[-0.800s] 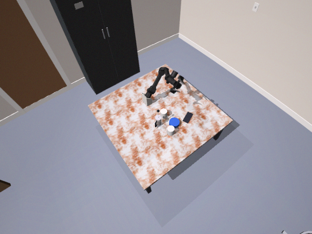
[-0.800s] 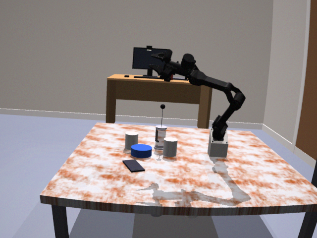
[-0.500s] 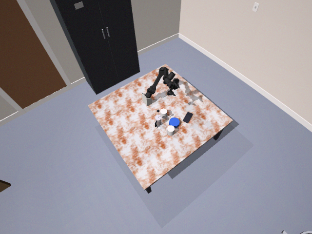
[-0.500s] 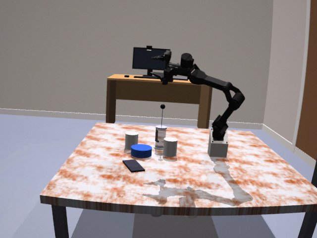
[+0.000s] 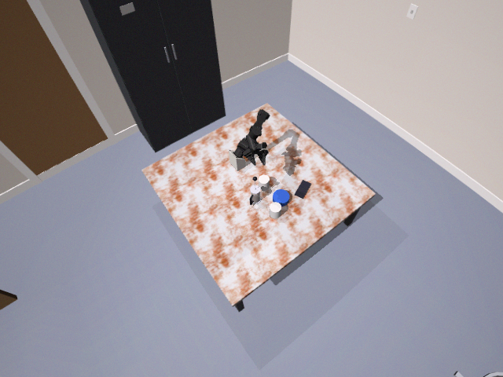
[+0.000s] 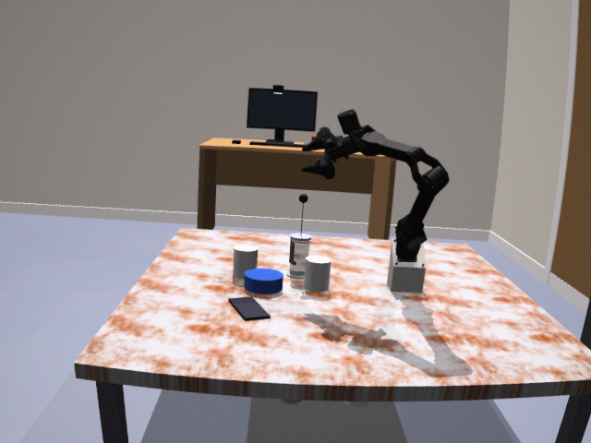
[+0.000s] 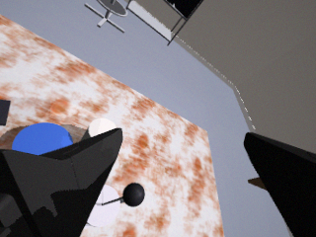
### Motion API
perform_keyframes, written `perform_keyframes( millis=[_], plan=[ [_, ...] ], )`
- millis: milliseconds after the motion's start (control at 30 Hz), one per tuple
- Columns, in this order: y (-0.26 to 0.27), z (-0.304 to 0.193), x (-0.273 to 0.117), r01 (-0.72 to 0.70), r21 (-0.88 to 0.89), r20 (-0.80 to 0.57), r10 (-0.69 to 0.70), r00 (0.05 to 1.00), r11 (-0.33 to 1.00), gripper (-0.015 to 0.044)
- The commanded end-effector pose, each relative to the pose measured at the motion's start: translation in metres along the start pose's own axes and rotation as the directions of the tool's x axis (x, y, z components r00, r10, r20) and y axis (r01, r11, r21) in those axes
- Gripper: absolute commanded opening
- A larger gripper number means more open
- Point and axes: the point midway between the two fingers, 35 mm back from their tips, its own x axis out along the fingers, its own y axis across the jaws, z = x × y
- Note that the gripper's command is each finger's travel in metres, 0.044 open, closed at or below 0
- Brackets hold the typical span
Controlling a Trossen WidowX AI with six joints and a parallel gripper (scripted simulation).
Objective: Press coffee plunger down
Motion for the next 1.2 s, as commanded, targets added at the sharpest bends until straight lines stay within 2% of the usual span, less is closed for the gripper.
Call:
perform_keyframes(
  millis=[0, 367, 1167],
  plan=[
    [0.007, -0.062, -0.012, -0.069, 0.625, -0.063, 0.139, 0.988, 0.778, 0.0440],
    [0.041, -0.104, 0.011, -0.063, 0.639, -0.067, 0.136, 0.988, 0.766, 0.0440],
    [0.045, -0.107, 0.043, -0.060, 0.640, -0.068, 0.134, 0.989, 0.766, 0.0440]
  ],
)
